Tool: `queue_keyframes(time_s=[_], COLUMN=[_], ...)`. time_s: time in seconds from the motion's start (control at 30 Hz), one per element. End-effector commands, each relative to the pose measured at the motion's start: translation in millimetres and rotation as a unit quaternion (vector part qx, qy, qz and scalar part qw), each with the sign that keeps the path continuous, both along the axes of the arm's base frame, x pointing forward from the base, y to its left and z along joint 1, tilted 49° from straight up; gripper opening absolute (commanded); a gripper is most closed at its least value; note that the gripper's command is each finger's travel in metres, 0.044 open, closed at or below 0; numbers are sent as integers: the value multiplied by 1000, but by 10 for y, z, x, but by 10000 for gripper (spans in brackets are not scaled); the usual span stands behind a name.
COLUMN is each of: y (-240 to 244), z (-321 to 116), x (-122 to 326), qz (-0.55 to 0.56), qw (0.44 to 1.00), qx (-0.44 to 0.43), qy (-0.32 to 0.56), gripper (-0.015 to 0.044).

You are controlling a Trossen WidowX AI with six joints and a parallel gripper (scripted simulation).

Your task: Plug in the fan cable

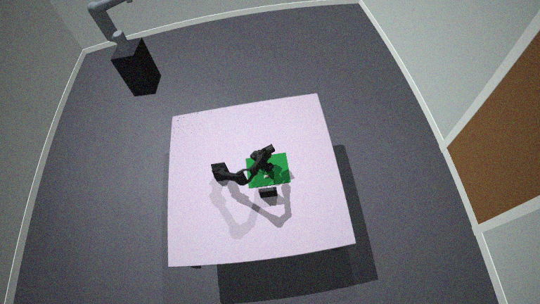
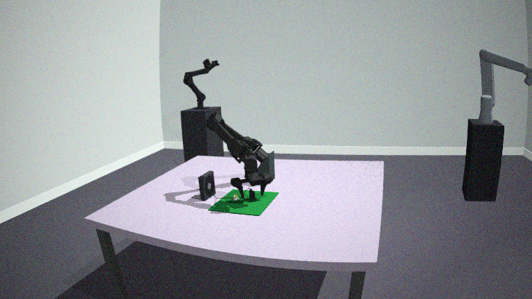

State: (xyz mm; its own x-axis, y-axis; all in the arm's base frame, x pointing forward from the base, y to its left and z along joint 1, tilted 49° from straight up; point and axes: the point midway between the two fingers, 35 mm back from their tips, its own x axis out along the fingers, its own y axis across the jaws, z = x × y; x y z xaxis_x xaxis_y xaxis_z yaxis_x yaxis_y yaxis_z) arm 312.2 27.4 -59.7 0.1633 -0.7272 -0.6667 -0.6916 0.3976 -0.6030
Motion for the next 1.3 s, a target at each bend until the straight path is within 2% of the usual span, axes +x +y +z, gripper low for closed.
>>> queue_keyframes(time_s=[0.0,0.53,0.67,0.8,1.03,1.27], y=[0,0,21,349,367,328], z=[0,0,17,309,316,367], x=[0,0,-2,-75,-87,-60], qz=[0,0,0,2,4,77], qw=[1000,1000,1000,1000,1000,993], qx=[0,0,0,-2,-2,-20], qy=[0,0,0,3,6,85], gripper=[414,0,0,0,0,0])
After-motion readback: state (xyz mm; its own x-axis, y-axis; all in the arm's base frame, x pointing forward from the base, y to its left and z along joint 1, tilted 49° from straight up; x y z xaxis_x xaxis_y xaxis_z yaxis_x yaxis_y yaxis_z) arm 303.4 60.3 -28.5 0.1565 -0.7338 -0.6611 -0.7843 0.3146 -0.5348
